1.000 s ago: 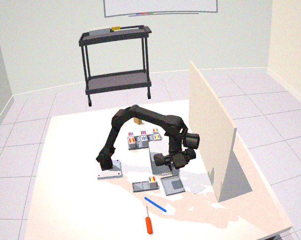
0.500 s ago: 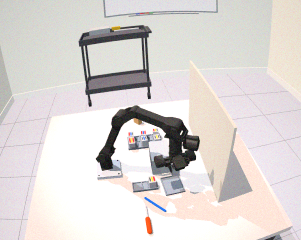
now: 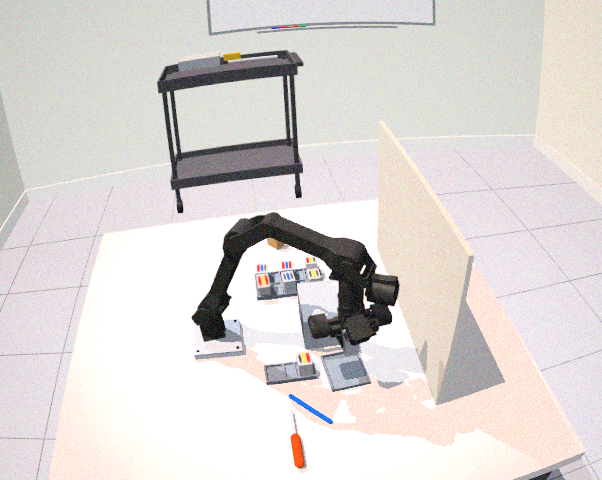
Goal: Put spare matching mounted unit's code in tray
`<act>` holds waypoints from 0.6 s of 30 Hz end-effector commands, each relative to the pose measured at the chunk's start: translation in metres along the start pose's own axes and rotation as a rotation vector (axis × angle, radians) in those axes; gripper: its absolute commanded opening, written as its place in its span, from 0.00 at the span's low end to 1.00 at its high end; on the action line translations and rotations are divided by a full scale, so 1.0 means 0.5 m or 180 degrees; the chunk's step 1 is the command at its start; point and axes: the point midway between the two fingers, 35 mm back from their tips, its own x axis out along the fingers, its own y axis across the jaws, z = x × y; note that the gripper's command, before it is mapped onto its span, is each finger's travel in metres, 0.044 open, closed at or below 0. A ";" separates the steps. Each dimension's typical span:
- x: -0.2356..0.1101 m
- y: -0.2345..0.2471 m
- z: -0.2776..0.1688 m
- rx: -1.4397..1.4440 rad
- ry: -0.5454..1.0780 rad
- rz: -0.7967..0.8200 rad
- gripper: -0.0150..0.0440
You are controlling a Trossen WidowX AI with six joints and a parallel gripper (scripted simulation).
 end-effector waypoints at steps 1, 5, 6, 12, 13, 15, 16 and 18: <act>0.006 0.001 0.000 0.0014 0.0006 0.0003 0.25; 0.011 0.001 0.000 0.0014 0.0006 0.0003 0.25; 0.013 0.001 0.000 0.0014 0.0006 0.0003 0.25; 0.021 0.001 -0.001 0.0014 0.0006 0.0003 0.25; 0.022 0.001 -0.001 0.0014 0.0006 0.0003 0.25; 0.025 0.000 -0.001 0.0014 0.0006 0.0003 0.25; 0.026 0.000 -0.001 0.0014 0.0006 0.0003 0.25; 0.029 0.000 -0.001 0.0014 0.0006 0.0003 0.25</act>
